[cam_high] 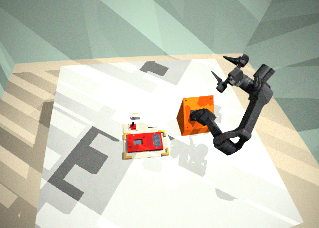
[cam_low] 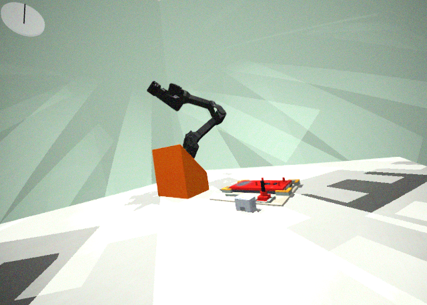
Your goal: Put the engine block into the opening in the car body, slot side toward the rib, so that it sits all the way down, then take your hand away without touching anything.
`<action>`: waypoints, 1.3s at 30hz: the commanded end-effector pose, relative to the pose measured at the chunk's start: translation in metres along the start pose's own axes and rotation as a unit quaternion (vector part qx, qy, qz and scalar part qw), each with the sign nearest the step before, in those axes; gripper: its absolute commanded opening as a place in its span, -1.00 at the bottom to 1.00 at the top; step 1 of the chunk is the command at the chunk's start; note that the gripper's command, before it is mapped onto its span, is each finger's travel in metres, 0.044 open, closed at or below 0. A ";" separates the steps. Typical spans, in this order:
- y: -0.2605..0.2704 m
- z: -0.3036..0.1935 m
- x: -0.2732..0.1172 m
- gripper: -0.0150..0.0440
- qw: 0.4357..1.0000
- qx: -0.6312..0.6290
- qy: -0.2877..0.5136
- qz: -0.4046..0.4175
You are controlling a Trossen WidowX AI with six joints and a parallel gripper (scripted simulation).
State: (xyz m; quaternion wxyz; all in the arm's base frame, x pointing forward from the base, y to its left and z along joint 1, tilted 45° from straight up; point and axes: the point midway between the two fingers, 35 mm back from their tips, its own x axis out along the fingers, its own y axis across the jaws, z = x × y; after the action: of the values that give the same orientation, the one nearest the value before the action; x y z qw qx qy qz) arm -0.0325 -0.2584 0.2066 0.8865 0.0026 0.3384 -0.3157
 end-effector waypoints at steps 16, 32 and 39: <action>0.018 0.023 0.069 1.00 0.977 0.153 0.029 0.145; 0.074 0.047 0.146 1.00 0.912 0.270 0.139 0.274; 0.106 0.054 0.177 1.00 0.868 0.329 0.213 0.305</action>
State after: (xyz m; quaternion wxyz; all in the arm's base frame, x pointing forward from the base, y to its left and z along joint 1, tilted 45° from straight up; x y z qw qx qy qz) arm 0.1474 -0.2870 0.1293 0.8157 0.4334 0.3638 -0.1201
